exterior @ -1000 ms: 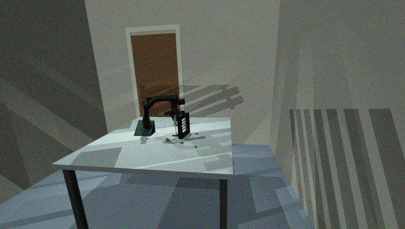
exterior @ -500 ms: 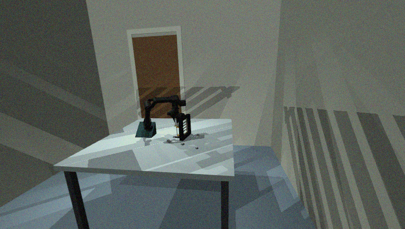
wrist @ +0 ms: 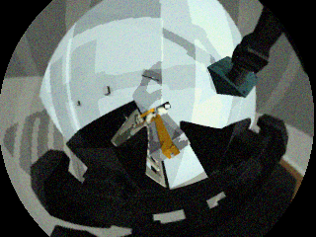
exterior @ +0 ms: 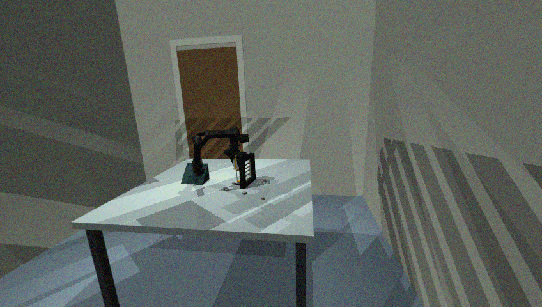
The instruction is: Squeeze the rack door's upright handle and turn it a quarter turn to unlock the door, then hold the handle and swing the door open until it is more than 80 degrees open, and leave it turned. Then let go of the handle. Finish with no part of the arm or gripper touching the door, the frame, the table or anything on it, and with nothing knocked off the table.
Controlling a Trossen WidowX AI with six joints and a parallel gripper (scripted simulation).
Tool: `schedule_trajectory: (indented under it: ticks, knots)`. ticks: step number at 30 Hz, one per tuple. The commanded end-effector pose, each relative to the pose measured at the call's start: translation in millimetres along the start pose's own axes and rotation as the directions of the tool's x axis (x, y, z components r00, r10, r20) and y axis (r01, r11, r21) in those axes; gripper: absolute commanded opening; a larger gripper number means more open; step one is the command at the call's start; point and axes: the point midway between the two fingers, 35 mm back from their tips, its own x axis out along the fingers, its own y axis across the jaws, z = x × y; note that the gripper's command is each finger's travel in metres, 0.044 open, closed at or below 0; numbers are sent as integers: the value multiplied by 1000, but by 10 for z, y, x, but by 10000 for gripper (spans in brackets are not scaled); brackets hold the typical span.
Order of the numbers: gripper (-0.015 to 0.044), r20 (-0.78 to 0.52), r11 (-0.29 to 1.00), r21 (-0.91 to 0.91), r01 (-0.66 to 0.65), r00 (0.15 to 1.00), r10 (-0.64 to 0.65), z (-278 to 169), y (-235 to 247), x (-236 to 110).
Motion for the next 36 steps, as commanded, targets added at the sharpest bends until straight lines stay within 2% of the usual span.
schedule_trajectory:
  ticks: [1,8,16,26,36]
  knots:
    - [288,0,1000,4,-9,1000,9,-4,21,7]
    - [288,0,953,-304,-9,1000,9,-3,21,7]
    - [288,0,761,-648,-7,1000,9,-3,21,7]
    - [288,0,361,-932,-4,1000,9,-3,21,7]
    - [288,0,-125,-992,1,1000,9,-3,21,6]
